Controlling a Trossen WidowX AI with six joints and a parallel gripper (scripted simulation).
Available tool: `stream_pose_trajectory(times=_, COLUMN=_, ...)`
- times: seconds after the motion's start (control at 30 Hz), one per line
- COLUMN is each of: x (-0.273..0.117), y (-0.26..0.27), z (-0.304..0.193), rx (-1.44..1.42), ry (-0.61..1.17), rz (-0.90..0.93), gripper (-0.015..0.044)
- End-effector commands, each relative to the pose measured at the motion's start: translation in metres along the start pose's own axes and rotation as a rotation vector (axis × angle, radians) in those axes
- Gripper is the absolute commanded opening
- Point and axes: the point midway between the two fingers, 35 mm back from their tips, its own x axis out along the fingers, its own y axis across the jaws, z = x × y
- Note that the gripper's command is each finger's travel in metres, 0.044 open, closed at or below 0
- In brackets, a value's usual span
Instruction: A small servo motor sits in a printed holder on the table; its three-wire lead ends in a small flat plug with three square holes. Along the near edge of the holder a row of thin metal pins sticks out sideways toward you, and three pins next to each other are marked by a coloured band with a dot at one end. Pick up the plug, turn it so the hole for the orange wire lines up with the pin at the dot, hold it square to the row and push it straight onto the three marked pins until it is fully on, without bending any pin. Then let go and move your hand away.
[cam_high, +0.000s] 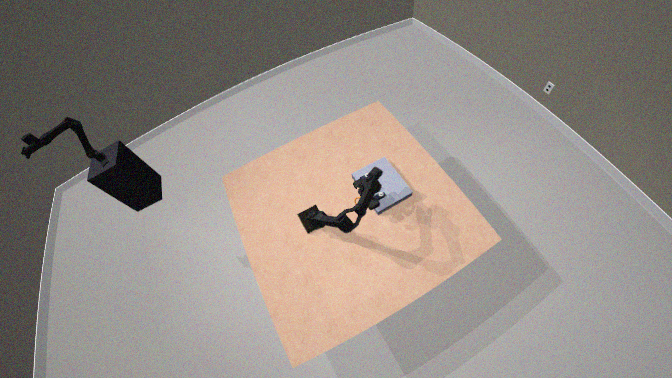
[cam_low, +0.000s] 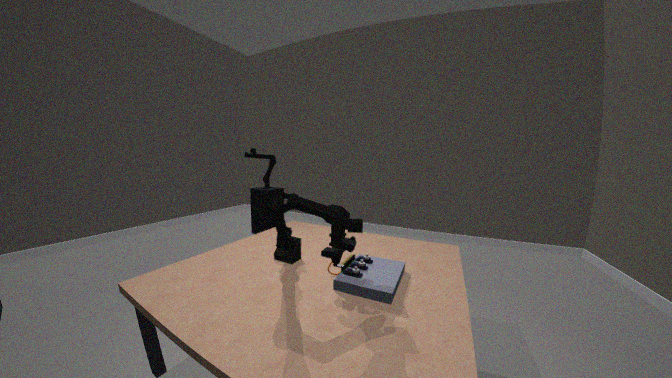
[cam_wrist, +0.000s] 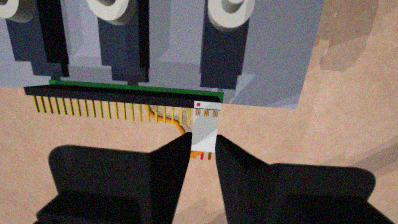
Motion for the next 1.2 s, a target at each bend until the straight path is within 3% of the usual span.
stream_pose_trajectory(times=0.0, x=0.001, y=0.000, z=0.000, rx=-0.002, ry=-0.005, rz=-0.003, gripper=0.0079)
stream_pose_trajectory(times=0.23, x=-0.005, y=0.000, z=0.001, rx=-0.002, ry=-0.005, rz=-0.002, gripper=0.0263)
stream_pose_trajectory(times=0.47, x=-0.059, y=0.001, z=0.000, rx=-0.003, ry=-0.004, rz=-0.001, gripper=0.0440)
stream_pose_trajectory(times=1.17, x=-0.059, y=0.001, z=0.000, rx=-0.003, ry=-0.004, rz=-0.001, gripper=0.0440)
